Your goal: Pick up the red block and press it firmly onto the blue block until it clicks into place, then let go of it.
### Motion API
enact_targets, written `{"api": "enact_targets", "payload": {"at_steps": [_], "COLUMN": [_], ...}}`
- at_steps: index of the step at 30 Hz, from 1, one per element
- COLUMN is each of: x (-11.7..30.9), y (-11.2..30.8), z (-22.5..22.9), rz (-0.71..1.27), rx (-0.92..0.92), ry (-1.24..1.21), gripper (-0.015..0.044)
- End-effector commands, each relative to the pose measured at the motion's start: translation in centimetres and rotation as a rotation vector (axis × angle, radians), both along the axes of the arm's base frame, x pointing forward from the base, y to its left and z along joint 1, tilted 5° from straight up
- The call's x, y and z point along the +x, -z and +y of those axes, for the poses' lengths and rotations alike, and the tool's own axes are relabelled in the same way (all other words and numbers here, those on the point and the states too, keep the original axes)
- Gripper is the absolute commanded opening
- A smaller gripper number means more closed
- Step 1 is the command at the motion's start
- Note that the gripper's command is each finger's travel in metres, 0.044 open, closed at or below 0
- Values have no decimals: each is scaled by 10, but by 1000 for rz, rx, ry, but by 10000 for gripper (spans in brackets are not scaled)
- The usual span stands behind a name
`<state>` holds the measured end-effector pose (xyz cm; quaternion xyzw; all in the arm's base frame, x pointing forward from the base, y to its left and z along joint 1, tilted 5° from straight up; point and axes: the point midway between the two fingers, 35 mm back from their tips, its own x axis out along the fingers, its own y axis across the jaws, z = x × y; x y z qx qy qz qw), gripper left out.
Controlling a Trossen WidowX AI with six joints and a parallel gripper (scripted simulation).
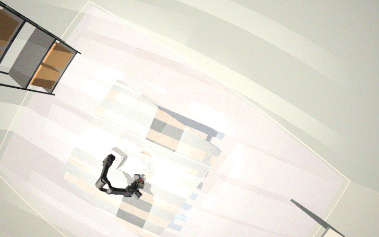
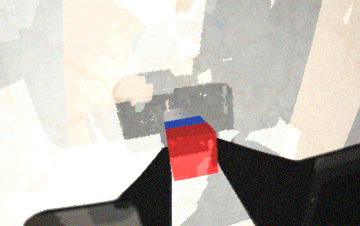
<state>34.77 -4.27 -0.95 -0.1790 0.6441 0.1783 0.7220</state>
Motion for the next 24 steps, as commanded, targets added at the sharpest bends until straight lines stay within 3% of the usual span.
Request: {"api": "enact_targets", "payload": {"at_steps": [1,8,15,24], "x": [0,0,-9,-6], "y": [0,-3,-98,-101], "z": [0,0,-3,-5], "rz": [-1,-1,4,4], "rx": [0,0,3,3], "ry": [0,0,4,4], "gripper": [220,220,220,220]}}
